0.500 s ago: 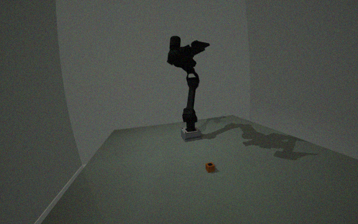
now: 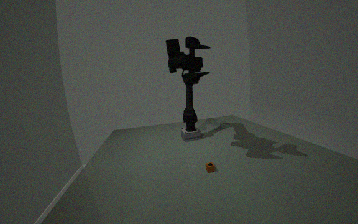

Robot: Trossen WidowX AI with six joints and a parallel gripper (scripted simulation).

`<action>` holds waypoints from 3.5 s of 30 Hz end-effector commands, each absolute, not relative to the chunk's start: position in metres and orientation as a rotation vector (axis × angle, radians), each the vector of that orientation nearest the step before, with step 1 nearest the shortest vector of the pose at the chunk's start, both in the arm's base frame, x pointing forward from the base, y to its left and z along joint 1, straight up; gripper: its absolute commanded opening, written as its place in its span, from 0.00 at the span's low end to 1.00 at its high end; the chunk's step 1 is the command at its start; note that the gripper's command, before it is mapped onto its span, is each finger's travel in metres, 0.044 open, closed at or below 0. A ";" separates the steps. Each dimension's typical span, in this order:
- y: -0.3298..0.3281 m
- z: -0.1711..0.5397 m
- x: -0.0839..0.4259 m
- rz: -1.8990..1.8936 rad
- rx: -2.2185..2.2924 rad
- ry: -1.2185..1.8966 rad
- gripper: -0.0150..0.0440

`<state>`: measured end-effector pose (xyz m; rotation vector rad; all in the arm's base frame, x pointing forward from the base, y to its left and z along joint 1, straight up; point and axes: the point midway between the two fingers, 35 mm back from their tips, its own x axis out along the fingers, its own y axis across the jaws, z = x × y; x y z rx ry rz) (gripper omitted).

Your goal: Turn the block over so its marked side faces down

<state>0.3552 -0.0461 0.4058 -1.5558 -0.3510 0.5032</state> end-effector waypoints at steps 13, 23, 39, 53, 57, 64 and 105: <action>-0.049 0.205 0.430 0.493 -0.389 0.785 1.00; -0.036 0.095 0.404 0.099 -0.022 1.432 1.00; -0.040 0.076 0.386 -0.014 0.007 1.539 1.00; -0.039 0.028 0.389 -0.014 0.007 1.539 1.00; -0.039 0.023 0.389 -0.014 0.007 1.539 1.00; -0.040 0.011 0.390 -0.014 0.007 1.539 1.00; -0.040 0.011 0.390 -0.014 0.007 1.539 0.25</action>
